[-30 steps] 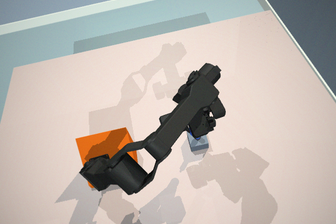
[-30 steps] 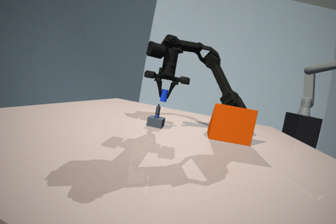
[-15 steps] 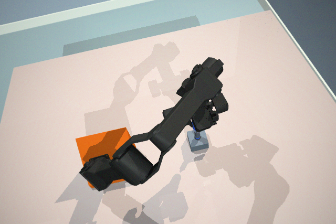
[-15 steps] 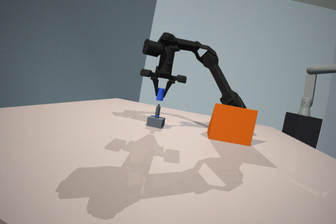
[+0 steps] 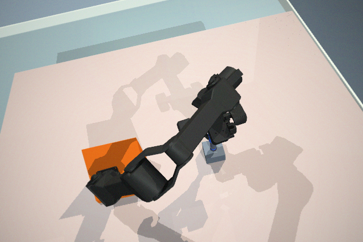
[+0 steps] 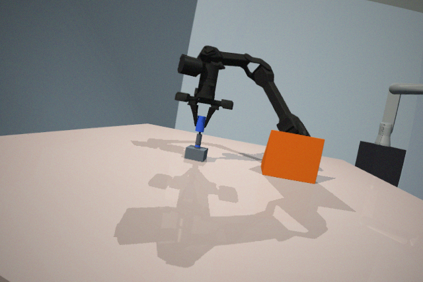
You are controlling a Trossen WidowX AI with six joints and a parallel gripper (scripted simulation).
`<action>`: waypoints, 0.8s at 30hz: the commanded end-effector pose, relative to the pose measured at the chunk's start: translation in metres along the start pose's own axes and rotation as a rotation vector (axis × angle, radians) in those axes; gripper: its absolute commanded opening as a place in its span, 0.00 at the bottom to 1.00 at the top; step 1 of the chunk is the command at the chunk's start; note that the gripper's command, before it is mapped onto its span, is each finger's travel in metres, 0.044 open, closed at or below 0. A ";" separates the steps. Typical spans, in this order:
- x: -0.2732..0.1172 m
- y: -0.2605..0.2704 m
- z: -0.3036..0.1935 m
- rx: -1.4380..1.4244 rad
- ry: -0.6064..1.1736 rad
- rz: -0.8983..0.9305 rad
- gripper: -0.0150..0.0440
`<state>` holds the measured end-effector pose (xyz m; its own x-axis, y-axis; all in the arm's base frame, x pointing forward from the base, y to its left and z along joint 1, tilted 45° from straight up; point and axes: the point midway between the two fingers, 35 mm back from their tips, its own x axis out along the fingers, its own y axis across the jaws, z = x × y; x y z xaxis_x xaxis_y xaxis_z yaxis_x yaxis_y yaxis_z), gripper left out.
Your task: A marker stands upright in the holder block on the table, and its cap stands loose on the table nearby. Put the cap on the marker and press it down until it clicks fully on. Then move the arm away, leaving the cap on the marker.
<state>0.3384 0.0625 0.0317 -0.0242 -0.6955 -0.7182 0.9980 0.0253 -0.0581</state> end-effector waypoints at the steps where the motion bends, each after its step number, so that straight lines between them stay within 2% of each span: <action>1: 0.009 -0.001 0.001 -0.007 -0.006 -0.003 0.25; 24: 0.040 -0.002 0.002 -0.006 -0.007 -0.003 0.25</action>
<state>0.3363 0.0362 0.0059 -0.0273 -0.6966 -0.7169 0.9979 0.0235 -0.0609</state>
